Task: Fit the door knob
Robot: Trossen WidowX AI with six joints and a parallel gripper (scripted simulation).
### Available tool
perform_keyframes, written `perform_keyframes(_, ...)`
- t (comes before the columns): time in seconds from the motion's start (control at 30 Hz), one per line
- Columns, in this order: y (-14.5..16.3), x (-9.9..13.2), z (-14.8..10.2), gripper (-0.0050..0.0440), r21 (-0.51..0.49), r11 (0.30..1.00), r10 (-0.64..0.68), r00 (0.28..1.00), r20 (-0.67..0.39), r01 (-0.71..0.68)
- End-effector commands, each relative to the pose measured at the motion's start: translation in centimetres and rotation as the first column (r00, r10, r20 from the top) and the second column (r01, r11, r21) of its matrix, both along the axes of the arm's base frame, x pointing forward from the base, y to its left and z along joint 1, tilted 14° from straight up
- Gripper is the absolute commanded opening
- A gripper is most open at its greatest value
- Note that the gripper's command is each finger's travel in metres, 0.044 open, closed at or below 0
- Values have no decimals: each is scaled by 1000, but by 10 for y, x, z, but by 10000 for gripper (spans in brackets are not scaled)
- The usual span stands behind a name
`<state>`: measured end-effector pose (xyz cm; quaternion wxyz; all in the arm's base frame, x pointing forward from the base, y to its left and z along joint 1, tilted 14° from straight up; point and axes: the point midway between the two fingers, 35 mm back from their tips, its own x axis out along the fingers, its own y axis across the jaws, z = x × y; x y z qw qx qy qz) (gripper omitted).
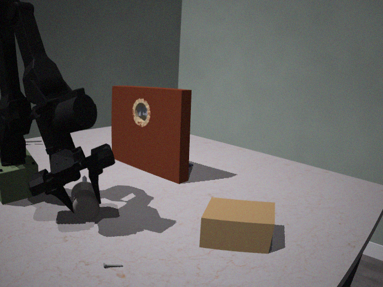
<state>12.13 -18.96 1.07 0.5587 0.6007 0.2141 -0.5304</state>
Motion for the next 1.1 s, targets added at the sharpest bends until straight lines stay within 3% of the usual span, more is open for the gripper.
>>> perform_keyframes(0.0,-2,1,4,17,-11,1000,2,1000,7,-2)
perform_keyframes(0.03,-2,1,5,0,-11,1000,2,1000,7,-2)
perform_keyframes(1.07,12,-1,62,0,-11,1000,2,1000,7,-2)
